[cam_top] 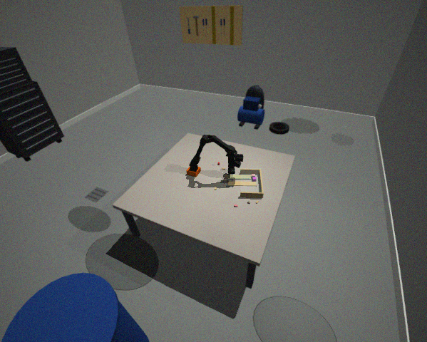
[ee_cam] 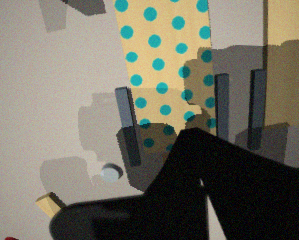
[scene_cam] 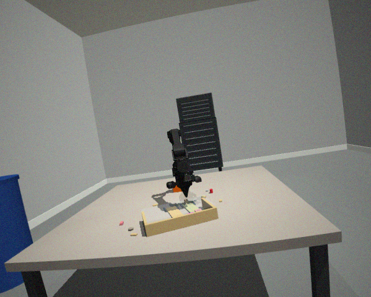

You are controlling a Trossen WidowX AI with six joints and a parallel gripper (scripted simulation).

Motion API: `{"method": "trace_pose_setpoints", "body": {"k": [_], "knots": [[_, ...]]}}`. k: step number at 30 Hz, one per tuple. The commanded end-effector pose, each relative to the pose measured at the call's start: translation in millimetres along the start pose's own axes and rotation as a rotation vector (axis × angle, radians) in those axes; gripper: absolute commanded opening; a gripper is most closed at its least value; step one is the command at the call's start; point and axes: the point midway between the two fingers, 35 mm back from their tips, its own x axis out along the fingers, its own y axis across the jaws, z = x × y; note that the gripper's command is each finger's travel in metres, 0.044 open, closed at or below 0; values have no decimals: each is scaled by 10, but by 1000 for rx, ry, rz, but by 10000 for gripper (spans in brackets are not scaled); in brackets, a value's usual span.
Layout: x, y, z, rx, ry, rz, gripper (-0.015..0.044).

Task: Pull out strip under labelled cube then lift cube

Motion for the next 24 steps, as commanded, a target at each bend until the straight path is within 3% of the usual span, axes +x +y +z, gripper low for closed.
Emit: {"method": "trace_pose_setpoints", "body": {"k": [1, 24], "knots": [[98, 4, -27, 1, 9, -2, 0], [429, 16, -61, 1, 10, -2, 0]]}}
